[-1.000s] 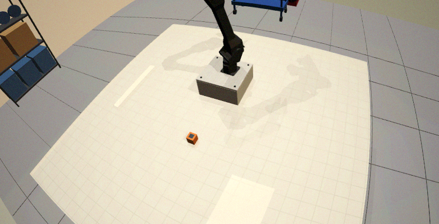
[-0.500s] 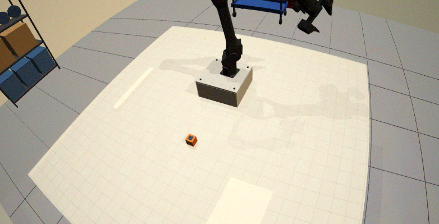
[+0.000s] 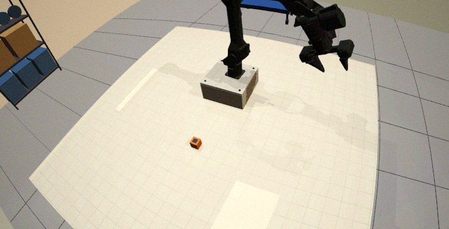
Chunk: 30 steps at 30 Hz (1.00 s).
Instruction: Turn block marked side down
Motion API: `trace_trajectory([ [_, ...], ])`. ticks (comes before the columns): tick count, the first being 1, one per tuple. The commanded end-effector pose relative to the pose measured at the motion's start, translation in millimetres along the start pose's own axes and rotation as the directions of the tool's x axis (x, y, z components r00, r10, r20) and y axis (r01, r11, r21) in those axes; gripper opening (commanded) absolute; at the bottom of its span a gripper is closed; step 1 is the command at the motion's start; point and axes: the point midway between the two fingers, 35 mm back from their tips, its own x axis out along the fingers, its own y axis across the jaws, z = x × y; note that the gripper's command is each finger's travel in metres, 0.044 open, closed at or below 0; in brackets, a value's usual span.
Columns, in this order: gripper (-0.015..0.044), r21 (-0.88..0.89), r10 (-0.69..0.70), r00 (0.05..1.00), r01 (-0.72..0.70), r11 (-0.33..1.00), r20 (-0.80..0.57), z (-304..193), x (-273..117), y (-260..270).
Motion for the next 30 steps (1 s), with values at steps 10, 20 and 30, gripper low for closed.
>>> trace_trajectory([
  [10, 0.044, 0.784, 0.178, 0.932, 0.15, 0.602, -0.315, -200, -22, 54],
  [20, 0.044, 0.898, 0.356, 0.863, 0.423, -0.119, -0.359, -307, -66, 146],
  [30, 0.044, 0.445, 0.501, 0.814, 0.58, -0.682, -0.293, -366, -120, 268],
])
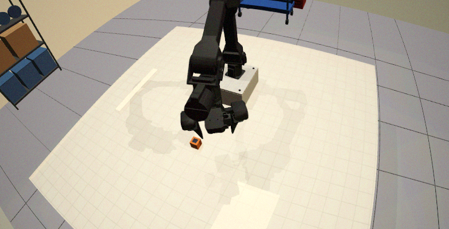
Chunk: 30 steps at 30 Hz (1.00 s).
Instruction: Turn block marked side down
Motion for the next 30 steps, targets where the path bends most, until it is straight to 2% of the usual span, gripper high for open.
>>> trace_trajectory([
  [1, 0.044, 0.361, -0.009, 0.996, 0.038, 0.932, -0.083, -39, 13, -59],
  [3, 0.044, 0.513, 0.0, 0.993, 0.062, 0.856, -0.118, -58, 18, -79],
  [5, 0.044, 0.571, 0.005, 0.991, 0.072, 0.818, -0.132, -66, 20, -86],
  [15, 0.044, 0.572, 0.005, 0.991, 0.072, 0.817, -0.132, -65, 20, -86],
  [19, 0.044, 0.572, 0.005, 0.991, 0.072, 0.817, -0.132, -69, 53, -86],
  [30, 0.044, 0.572, 0.005, 0.991, 0.072, 0.817, -0.132, -71, 70, -84],
])
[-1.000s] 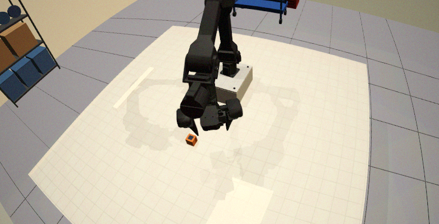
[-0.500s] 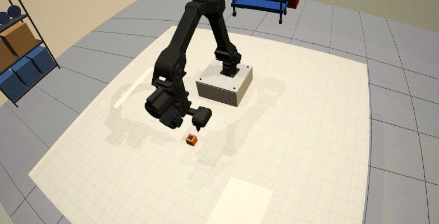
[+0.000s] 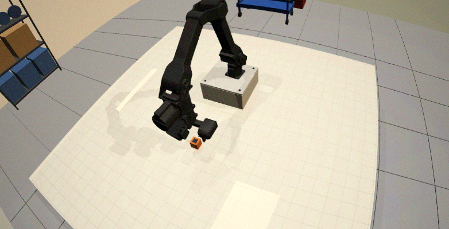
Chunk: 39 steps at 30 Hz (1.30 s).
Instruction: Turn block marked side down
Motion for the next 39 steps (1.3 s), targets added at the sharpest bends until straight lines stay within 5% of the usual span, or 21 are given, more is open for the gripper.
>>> trace_trajectory([
  [1, 0.044, 0.005, -0.005, 1.0, 0.005, 1.0, -0.007, -2, 9, 0],
  [24, 0.044, 0.005, -0.005, 1.0, 0.005, 1.0, -0.007, -2, 41, 0],
  [37, 0.0099, 0.005, -0.005, 1.0, 0.005, 1.0, -0.007, -2, 41, 0],
  [39, 0.0085, 0.005, -0.005, 1.0, 0.005, 1.0, -0.007, -2, 41, 0],
])
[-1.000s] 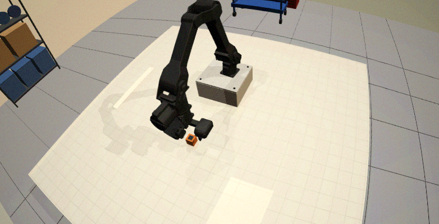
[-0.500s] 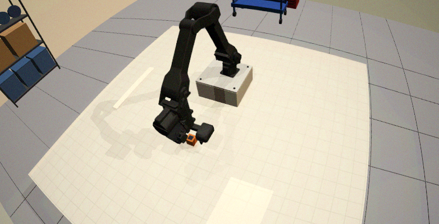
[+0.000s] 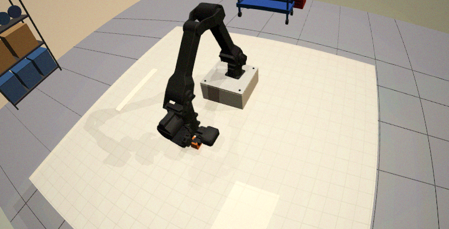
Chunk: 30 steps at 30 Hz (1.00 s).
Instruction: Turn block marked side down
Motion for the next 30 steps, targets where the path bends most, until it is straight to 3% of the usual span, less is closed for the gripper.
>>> trace_trajectory([
  [1, 0.0079, 0.004, -0.005, 1.0, 0.005, 1.0, 0.0, 0, 0, -1],
  [13, 0.0, 0.004, -0.005, 1.0, 0.005, 1.0, 0.0, 0, -1, -1],
  [18, 0.0, 0.004, -0.005, 1.0, 0.005, 1.0, 0.0, 0, -28, 0],
  [24, 0.0, 0.005, -0.005, 1.0, 0.005, 1.0, 0.011, 0, -29, -1],
  [30, 0.0, 0.006, -0.005, 0.994, 0.004, 1.0, 0.105, 2, -23, -1],
])
